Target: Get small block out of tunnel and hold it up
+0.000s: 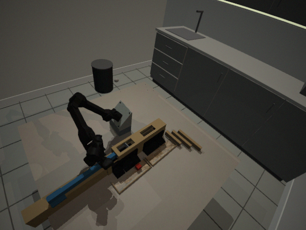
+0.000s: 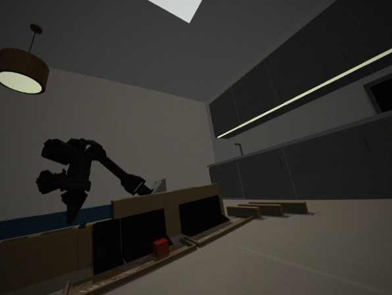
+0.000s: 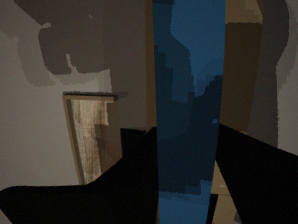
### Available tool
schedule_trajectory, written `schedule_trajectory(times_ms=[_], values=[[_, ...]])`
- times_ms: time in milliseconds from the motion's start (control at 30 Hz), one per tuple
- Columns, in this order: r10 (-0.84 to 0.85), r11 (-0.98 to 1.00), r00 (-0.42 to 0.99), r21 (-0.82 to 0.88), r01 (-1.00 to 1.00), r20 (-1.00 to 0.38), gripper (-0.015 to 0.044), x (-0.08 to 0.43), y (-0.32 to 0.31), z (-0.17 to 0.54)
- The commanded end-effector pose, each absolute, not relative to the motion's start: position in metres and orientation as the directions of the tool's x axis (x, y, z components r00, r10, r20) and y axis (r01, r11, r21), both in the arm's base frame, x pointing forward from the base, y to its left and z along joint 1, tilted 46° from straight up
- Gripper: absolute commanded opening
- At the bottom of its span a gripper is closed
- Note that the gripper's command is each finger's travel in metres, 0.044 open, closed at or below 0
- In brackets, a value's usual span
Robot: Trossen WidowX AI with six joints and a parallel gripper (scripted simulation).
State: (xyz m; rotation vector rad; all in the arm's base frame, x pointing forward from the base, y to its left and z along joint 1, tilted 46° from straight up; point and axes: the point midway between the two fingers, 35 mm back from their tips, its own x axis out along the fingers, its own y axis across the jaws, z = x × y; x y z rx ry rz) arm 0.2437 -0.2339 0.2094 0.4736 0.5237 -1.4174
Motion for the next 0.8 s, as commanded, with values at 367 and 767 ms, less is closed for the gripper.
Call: schedule_trajectory(times_ms=[367, 767], values=[[-0.847, 0.034, 0.059, 0.057, 0.998, -0.528, 0.0, 0.2388, -0.276, 0.2535], [-0.847, 0.034, 0.059, 0.057, 0.998, -0.528, 0.0, 0.2388, -0.276, 0.2535]])
